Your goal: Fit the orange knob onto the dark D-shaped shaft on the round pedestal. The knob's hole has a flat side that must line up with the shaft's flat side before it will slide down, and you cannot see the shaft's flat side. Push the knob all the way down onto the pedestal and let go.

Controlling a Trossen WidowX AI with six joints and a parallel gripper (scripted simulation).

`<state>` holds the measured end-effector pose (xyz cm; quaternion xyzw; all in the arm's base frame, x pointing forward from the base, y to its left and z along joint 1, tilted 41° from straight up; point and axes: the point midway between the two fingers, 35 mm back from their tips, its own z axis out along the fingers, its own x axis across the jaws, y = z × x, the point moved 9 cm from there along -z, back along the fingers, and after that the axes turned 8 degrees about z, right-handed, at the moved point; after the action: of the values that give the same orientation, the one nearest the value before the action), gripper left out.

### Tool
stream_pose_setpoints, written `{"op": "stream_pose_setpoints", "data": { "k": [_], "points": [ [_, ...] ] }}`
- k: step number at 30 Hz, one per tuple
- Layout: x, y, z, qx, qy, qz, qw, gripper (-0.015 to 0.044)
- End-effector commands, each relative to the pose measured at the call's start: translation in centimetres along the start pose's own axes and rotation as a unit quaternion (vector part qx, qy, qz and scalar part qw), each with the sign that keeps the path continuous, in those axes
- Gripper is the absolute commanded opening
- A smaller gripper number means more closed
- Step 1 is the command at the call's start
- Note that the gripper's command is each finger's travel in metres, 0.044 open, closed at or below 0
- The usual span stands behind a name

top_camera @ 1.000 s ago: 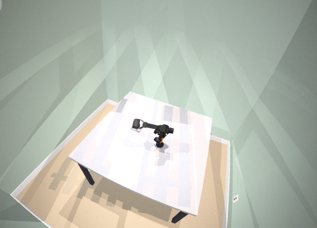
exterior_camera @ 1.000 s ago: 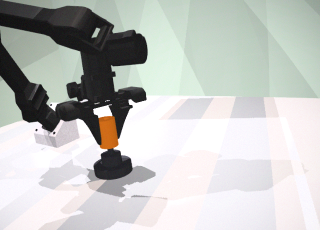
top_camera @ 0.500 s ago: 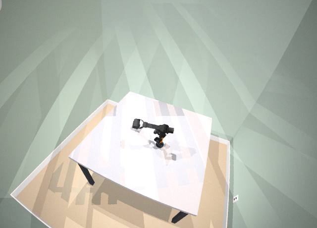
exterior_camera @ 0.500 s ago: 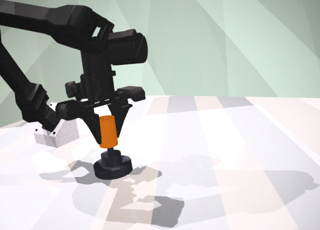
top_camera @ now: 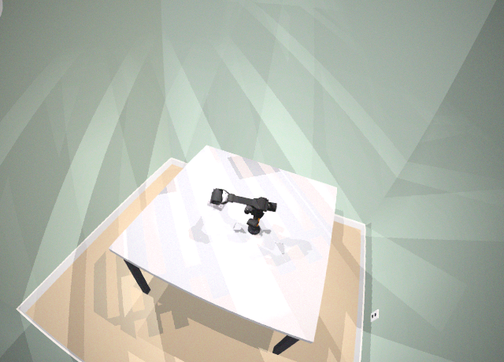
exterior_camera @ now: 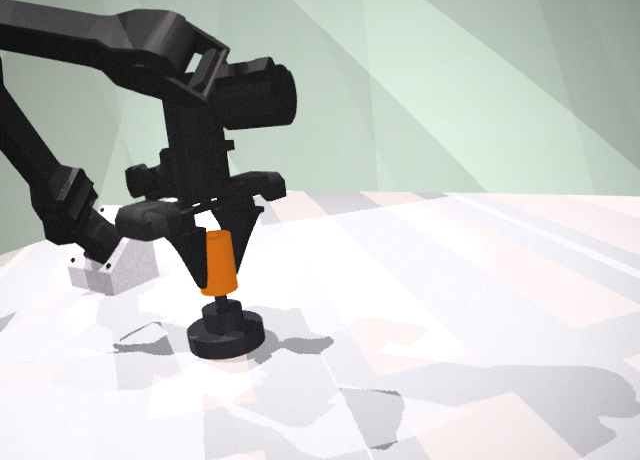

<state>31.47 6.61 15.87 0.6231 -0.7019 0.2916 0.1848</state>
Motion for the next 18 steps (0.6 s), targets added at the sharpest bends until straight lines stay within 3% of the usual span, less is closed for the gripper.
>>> {"op": "stream_pose_setpoints", "data": {
  "k": [1, 18],
  "points": [
    [0.02, 0.13, 0.02, 0.002, -0.001, -0.004, 1.0, 0.0],
    [0.06, 0.04, 0.2, 0.002, -0.001, -0.004, 1.0, 0.0]
  ]
}}
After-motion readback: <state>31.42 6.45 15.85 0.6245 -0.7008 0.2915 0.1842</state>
